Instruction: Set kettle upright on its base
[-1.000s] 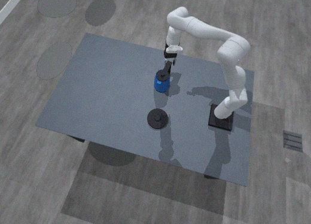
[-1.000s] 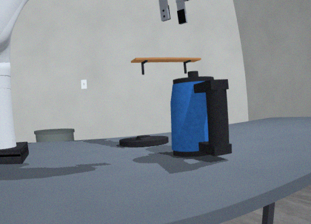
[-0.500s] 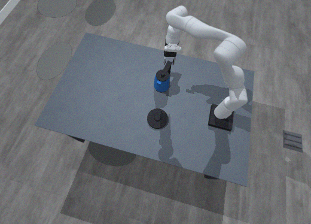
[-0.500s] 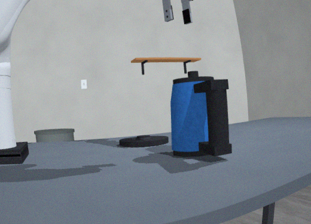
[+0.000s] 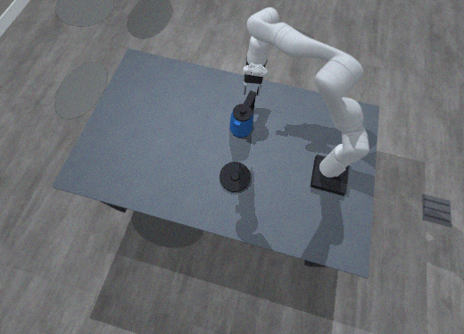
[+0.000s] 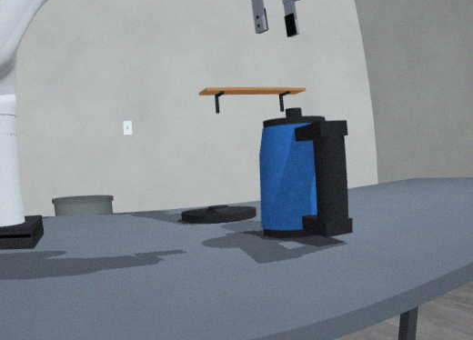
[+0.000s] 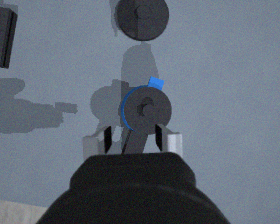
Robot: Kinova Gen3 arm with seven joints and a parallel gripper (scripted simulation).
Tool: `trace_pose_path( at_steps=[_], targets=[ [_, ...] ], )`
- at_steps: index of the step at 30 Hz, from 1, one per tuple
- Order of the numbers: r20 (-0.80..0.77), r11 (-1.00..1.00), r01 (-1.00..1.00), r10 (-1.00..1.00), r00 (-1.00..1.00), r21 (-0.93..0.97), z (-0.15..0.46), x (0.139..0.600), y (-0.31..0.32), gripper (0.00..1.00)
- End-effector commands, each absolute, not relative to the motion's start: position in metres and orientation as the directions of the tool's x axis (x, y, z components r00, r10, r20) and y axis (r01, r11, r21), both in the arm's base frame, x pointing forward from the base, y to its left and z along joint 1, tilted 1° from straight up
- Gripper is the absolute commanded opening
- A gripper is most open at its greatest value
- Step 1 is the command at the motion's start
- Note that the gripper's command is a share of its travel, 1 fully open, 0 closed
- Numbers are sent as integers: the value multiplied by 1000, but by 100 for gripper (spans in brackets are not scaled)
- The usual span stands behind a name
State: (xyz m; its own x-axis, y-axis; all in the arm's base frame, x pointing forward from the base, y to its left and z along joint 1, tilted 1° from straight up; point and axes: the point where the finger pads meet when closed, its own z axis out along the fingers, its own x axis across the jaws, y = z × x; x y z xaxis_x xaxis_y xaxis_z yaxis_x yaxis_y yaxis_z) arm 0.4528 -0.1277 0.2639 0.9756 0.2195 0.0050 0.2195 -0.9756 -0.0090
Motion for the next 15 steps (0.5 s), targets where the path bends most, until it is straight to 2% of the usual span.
trace_pose_path(
  at_steps=[1, 15],
  targets=[
    [2, -979, 204, 204, 979, -7, 263, 454, -131, 100],
    [-3, -992, 128, 129, 992, -5, 261, 458, -137, 100]
  ],
)
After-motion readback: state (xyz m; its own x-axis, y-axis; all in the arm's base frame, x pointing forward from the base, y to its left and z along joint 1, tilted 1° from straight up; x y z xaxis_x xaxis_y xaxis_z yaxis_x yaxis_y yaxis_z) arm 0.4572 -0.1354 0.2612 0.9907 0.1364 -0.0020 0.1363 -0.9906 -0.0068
